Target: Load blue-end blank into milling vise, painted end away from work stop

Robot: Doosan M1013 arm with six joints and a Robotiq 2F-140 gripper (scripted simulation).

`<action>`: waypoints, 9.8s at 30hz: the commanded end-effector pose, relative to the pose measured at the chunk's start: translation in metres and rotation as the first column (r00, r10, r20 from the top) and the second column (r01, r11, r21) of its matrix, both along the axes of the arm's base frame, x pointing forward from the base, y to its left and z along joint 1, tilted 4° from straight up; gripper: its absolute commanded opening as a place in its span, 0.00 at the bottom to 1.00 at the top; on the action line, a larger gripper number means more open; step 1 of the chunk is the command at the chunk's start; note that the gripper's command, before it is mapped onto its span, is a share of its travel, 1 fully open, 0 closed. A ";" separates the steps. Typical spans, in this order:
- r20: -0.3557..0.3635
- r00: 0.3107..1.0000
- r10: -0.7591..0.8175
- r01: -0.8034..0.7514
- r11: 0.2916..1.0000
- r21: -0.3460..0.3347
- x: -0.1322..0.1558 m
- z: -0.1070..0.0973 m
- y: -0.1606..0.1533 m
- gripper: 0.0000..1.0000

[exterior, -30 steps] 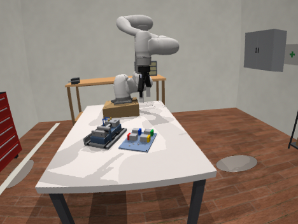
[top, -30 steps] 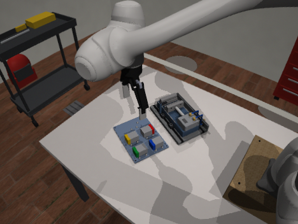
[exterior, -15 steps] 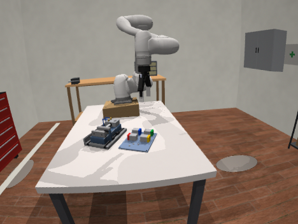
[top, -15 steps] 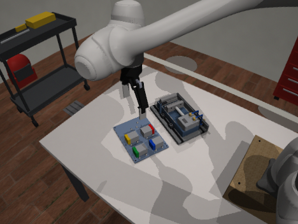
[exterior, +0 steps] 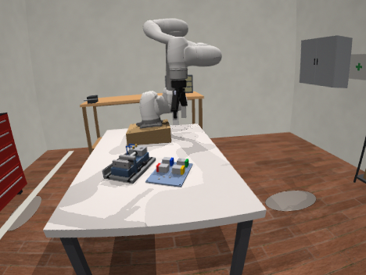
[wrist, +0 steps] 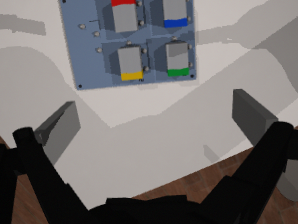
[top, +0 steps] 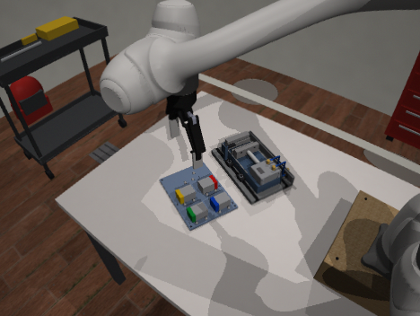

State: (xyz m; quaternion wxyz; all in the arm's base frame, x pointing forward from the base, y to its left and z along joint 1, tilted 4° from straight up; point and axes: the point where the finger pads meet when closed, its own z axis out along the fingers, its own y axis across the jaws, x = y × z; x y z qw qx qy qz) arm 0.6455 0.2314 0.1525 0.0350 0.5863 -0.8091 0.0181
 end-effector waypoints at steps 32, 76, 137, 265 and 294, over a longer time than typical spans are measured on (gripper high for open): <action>0.000 1.000 0.000 0.000 1.000 0.000 0.002 0.001 0.003 1.00; 0.000 1.000 0.000 0.000 1.000 0.000 0.001 -0.012 0.001 1.00; 0.000 1.000 0.000 0.000 1.000 0.000 -0.001 -0.032 -0.003 1.00; 0.000 1.000 0.000 0.000 1.000 0.000 -0.011 0.044 -0.056 1.00; 0.000 1.000 0.000 0.000 1.000 0.000 -0.010 0.038 -0.051 1.00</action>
